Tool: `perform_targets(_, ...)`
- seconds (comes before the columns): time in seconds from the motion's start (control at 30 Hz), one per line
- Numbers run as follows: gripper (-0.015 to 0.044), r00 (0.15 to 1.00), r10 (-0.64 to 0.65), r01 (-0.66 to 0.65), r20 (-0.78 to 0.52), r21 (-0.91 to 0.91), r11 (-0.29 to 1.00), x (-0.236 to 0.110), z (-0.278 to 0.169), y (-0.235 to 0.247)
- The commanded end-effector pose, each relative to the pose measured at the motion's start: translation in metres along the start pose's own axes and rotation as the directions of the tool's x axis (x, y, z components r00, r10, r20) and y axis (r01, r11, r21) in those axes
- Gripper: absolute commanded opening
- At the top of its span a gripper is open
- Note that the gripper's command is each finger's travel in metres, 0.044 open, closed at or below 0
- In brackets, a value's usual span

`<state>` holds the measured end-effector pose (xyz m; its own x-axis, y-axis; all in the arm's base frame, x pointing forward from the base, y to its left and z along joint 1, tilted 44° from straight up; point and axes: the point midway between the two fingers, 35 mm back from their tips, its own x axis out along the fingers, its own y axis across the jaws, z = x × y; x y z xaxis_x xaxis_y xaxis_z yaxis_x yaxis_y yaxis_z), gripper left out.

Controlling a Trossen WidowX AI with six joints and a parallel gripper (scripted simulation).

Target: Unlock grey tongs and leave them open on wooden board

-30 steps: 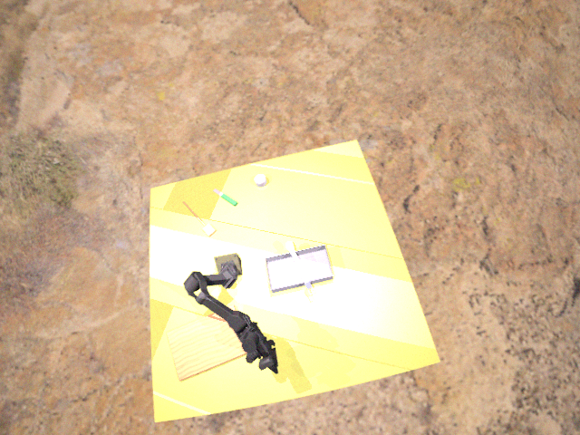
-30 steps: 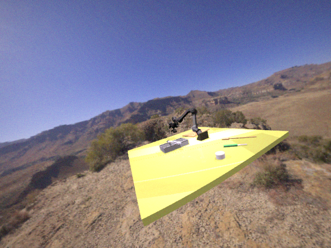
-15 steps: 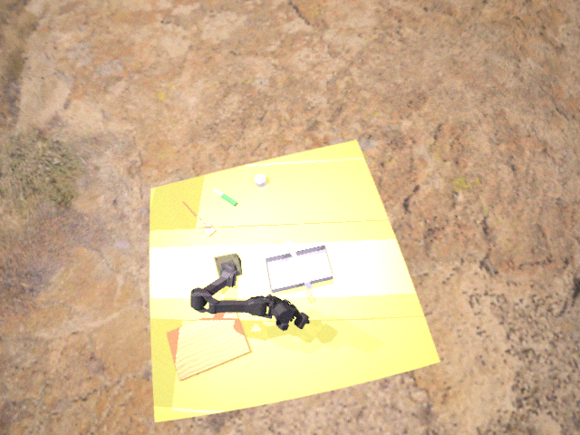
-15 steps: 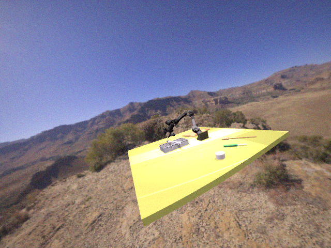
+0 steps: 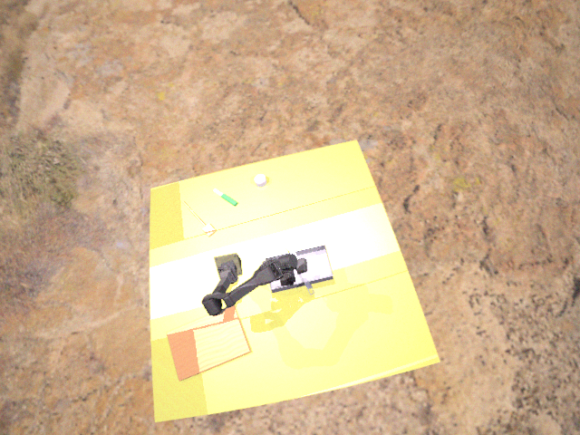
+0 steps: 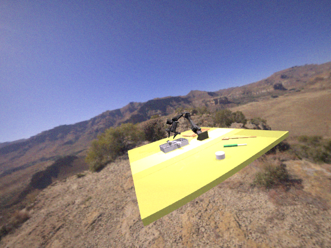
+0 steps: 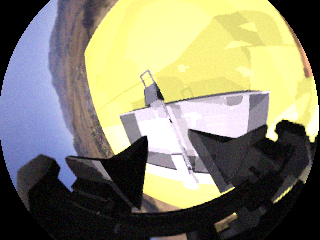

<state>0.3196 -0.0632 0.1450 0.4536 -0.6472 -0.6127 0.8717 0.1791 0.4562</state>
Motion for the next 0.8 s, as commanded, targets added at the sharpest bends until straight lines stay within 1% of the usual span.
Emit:
perform_targets(0.0,0.0260,1.000,-0.018,0.019,0.009,-0.082,0.996,-0.005,-0.015,-0.006)
perform_targets(0.47,0.0260,1.000,-0.014,0.015,0.006,-0.086,0.996,-0.005,-0.023,-0.009)
perform_targets(0.77,0.0260,1.000,-0.016,0.017,0.005,-0.084,0.996,0.007,-0.024,-0.007)
